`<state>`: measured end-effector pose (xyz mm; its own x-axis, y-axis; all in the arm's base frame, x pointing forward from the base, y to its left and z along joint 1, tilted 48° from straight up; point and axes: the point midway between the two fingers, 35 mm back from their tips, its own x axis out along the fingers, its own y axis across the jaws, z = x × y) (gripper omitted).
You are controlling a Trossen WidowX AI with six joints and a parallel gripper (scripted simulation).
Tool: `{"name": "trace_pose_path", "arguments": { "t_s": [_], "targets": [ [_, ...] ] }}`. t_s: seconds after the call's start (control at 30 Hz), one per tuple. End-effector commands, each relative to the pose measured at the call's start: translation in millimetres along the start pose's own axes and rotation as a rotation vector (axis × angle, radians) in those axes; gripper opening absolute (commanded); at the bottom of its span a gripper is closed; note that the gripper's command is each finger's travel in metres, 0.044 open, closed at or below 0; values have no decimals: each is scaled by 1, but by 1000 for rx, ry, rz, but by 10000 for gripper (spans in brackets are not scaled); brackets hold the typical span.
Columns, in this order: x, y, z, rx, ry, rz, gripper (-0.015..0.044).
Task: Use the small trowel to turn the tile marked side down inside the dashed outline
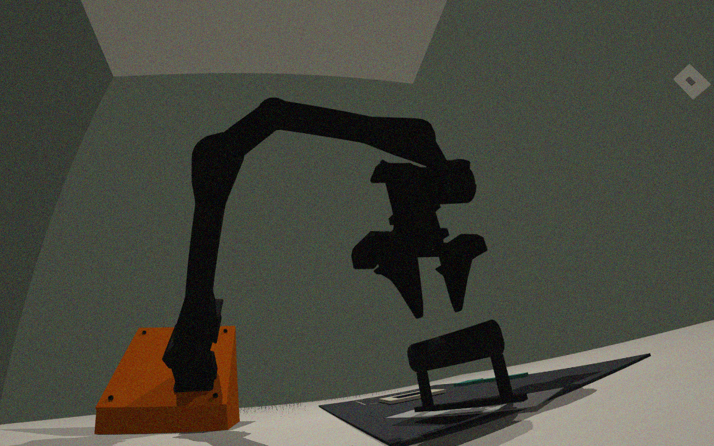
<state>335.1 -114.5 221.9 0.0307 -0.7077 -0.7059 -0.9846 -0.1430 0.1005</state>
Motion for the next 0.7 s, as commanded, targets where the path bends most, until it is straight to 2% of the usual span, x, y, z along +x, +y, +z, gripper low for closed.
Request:
{"name": "trace_pose_path", "arguments": {
  "t_s": [0.0,0.67],
  "targets": [
    [4,5,-1,154,-37,-21,300],
    [18,21,0,763,-207,-83,300]
  ]
}}
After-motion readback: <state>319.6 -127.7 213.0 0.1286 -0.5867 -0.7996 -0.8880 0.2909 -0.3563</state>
